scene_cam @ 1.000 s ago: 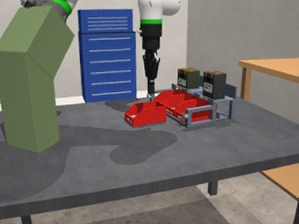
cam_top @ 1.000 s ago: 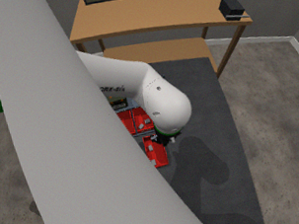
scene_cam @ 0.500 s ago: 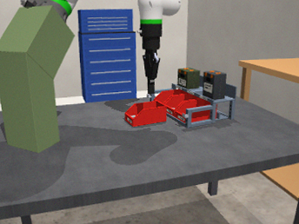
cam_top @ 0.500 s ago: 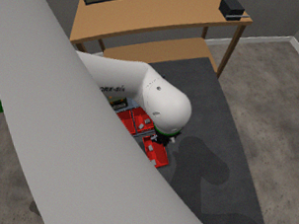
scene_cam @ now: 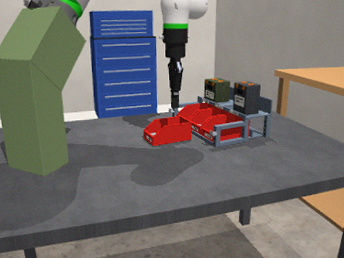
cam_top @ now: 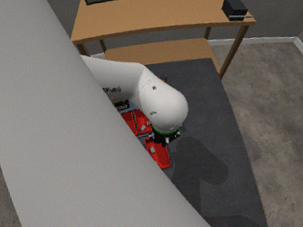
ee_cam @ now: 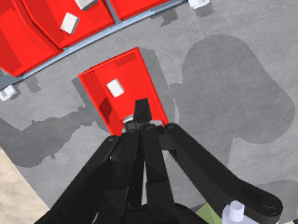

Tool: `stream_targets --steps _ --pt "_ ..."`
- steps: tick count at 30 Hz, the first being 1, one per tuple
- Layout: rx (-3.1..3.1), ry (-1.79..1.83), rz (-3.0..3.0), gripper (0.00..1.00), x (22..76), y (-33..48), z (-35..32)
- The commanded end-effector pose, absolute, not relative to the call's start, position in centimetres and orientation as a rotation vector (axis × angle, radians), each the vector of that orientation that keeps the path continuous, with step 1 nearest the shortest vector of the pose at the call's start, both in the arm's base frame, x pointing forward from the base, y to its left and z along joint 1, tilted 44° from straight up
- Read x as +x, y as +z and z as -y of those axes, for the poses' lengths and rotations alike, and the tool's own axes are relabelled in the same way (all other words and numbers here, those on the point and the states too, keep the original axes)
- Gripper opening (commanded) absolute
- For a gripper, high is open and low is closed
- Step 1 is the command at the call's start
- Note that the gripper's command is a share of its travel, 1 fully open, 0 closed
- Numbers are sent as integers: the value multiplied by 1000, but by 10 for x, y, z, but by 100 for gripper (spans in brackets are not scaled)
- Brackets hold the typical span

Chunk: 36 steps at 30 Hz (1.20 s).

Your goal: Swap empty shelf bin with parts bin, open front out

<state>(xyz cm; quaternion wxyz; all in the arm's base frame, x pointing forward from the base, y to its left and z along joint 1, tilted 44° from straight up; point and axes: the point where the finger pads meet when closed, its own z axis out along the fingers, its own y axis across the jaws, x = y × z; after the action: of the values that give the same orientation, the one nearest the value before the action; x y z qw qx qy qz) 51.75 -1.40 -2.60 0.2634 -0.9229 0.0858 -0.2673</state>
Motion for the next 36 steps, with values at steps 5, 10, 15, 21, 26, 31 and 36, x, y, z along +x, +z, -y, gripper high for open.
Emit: stream_targets --steps 5,10,15,21,26,31,36 --pt "-2391 -537 -680 10 542 -3 -12" --pt "-2267 -461 -920 10 566 24 -43" --pt "-2151 -397 -1094 10 580 42 -63" --pt "-1946 -283 -1350 10 598 70 -95" --pt "-1784 -190 -1522 10 607 89 -117" --pt "-1672 -101 -1686 10 610 95 -124" --pt "-1670 -101 -1687 62 610 95 -124"
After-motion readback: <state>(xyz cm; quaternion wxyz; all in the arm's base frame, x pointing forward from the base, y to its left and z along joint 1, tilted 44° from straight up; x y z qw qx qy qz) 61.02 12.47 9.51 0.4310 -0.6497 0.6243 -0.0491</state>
